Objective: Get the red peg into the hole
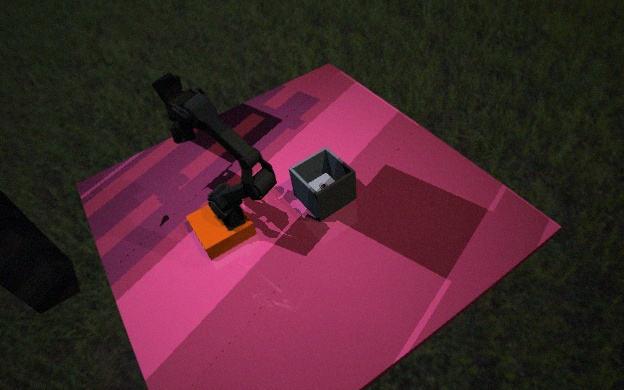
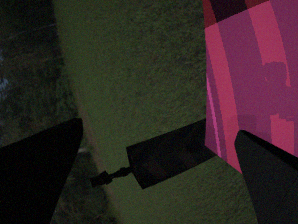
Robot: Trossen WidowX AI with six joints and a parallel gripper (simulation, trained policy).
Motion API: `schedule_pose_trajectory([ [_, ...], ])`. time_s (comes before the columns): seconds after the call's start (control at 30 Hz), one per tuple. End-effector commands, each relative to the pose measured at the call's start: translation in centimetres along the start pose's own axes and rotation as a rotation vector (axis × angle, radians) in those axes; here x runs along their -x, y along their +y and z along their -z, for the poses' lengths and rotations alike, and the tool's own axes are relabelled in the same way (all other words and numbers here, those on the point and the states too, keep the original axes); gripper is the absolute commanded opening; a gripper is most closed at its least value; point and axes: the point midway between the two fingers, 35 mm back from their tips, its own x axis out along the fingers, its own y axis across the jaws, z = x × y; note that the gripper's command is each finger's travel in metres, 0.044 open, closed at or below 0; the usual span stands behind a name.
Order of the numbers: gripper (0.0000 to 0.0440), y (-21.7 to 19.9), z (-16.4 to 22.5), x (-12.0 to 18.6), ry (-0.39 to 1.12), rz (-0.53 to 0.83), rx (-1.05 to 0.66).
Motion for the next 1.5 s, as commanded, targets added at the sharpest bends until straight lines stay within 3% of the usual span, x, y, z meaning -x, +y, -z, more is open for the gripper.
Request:
schedule_pose_trajectory([
  [0.0, 0.0440, -1.0, -1.2, -1.5, -0.076, 0.069, -0.069],
  [0.37, 0.0440, -3.3, -6.1, -4.0, -0.310, 0.222, -0.278],
  [0.8, 0.0440, -6.3, -12.4, -5.0, -0.547, 0.385, -0.483],
  [1.47, 0.0440, -12.8, -18.9, -4.8, -0.725, 0.698, -0.729],
])
